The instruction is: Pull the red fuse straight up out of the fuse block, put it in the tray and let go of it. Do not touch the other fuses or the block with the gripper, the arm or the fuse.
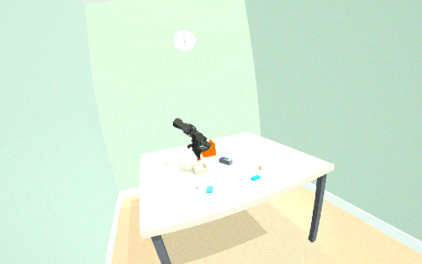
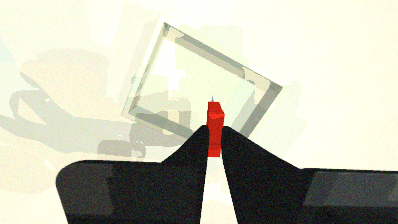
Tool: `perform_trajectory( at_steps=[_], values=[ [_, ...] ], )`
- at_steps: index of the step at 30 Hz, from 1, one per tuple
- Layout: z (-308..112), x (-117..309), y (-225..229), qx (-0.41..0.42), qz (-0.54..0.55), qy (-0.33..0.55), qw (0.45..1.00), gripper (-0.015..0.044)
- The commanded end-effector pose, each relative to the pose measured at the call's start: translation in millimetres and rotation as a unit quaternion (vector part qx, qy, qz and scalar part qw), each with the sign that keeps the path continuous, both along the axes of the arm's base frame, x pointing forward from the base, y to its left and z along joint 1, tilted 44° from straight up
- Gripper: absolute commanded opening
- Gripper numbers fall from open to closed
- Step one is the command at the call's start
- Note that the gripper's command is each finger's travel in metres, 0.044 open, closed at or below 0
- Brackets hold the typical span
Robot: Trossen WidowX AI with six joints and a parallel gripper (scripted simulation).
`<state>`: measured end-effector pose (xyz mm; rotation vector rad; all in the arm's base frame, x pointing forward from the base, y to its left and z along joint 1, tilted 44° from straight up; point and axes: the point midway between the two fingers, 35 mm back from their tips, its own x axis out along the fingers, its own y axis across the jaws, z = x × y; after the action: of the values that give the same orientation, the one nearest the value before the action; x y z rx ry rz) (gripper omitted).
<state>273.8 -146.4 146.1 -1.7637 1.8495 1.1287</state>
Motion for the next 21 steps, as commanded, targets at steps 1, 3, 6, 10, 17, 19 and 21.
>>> perform_trajectory(
  at_steps=[1, 3, 6, 10, 17, 19, 21],
  values=[
    [-1, -3, -4, -0.002, 0.001, 0.004, 1.000, 0.0000],
    [-4, -4, -7, -0.002, 0.001, 0.004, 1.000, 0.0000],
    [-7, -4, -10, -0.002, 0.001, 0.004, 1.000, 0.0000],
    [-12, -5, -14, -0.002, 0.001, 0.004, 1.000, 0.0000],
    [-20, -8, -22, -0.002, 0.001, 0.004, 1.000, 0.0000],
    [-22, -8, -24, -0.002, 0.001, 0.004, 1.000, 0.0000],
    [-24, -9, -26, -0.002, 0.001, 0.004, 1.000, 0.0000]
  ],
)
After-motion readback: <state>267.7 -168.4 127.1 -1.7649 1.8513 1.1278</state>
